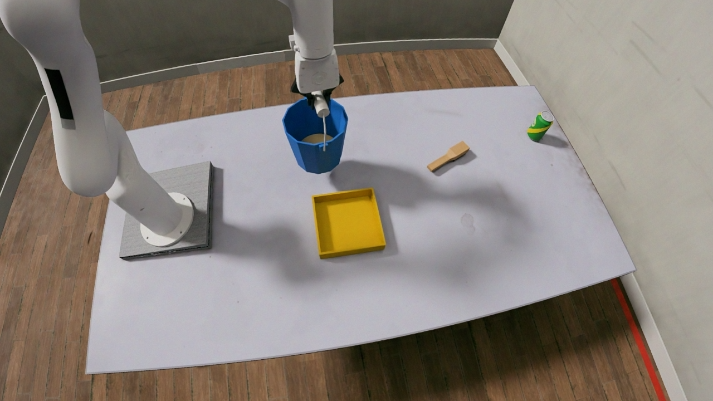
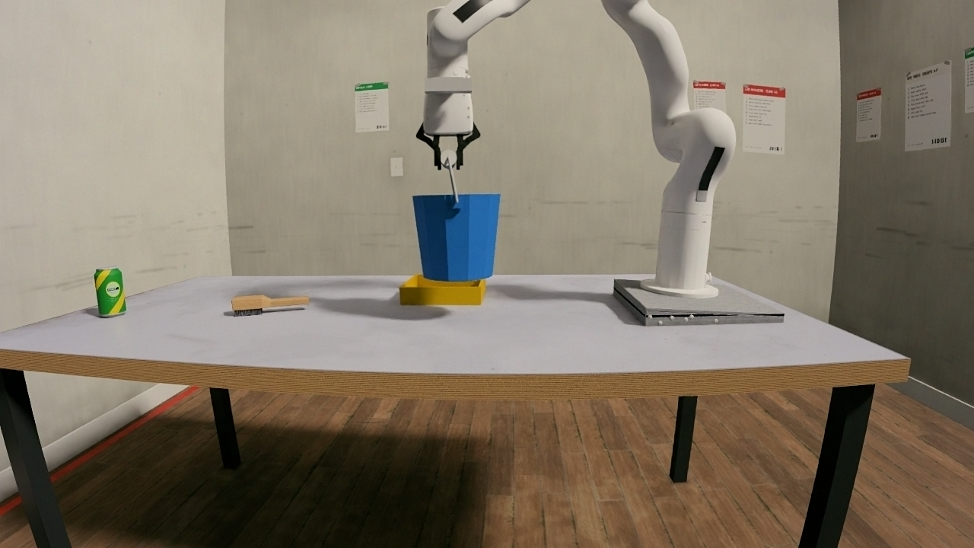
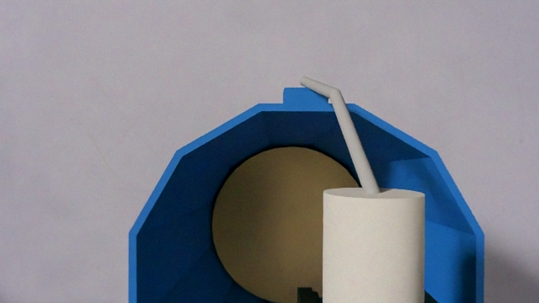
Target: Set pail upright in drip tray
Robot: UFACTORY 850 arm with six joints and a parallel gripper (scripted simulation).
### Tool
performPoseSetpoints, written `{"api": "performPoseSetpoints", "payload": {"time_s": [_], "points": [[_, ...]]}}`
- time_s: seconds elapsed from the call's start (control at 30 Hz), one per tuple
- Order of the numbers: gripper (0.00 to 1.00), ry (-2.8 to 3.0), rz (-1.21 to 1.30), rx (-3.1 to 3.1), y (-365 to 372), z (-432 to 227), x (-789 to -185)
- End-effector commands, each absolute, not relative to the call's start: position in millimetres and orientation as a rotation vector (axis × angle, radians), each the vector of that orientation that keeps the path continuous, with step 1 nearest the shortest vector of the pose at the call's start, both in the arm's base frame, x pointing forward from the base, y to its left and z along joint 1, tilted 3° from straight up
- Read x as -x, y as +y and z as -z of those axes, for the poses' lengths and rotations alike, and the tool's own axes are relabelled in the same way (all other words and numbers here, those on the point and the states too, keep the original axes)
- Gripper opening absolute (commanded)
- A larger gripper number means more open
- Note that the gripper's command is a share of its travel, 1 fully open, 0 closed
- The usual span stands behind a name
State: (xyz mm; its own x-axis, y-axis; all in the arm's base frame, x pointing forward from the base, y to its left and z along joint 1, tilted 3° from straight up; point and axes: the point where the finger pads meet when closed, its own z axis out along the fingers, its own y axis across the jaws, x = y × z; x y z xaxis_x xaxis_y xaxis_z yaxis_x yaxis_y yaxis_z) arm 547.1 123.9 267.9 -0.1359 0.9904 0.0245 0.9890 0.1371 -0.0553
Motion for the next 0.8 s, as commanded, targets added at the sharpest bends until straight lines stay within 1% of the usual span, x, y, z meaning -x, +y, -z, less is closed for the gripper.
{"api": "performPoseSetpoints", "payload": {"time_s": [0.0, 0.77], "points": [[0.0, -2.328, -0.036, 2.029, 110.9, -268.8, -551.7], [0.0, -2.328, -0.036, 2.029, 53.3, -266.9, -567.5]]}}
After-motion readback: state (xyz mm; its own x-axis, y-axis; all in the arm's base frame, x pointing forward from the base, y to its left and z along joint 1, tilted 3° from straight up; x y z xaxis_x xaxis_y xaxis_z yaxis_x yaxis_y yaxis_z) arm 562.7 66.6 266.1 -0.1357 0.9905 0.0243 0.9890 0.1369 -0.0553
